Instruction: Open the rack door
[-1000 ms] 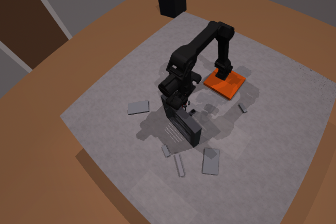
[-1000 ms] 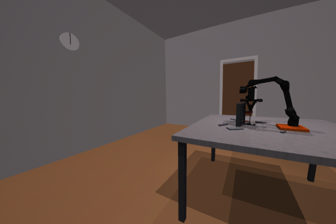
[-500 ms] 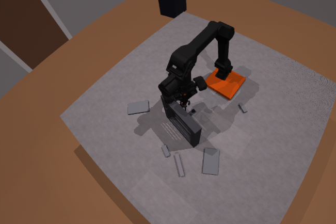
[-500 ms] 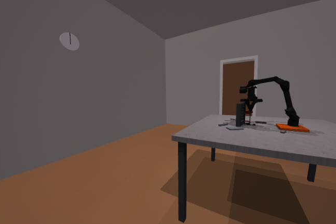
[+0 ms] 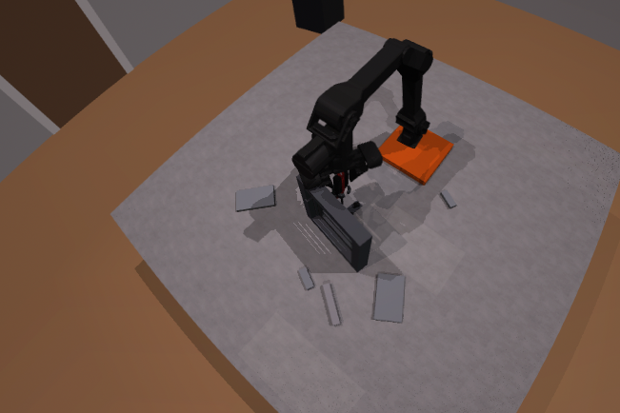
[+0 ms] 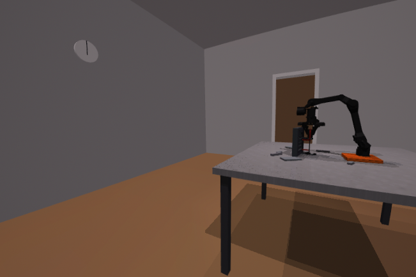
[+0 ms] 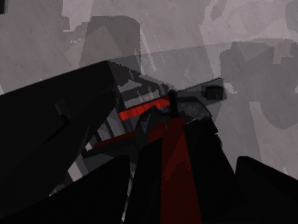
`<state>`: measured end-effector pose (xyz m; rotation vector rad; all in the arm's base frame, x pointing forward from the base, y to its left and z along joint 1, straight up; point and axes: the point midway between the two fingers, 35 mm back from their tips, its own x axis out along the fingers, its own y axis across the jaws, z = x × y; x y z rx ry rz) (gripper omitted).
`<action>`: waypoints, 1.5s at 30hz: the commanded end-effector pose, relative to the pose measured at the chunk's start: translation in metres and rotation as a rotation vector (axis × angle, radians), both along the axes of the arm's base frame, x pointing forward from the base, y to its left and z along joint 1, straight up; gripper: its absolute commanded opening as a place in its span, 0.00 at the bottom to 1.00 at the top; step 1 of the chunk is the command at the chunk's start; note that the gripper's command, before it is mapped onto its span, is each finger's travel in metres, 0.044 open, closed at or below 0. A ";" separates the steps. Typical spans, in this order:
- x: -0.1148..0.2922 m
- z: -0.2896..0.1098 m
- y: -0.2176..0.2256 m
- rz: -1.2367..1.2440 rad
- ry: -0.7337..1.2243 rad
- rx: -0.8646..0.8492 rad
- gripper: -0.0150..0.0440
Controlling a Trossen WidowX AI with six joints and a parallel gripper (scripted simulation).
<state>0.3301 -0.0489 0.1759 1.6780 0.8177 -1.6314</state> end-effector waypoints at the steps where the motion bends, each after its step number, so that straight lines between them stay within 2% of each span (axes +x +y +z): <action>1: 0.001 -0.001 0.000 0.004 -0.001 0.001 0.75; 45: 0.001 0.000 0.000 2.149 0.010 -0.068 0.75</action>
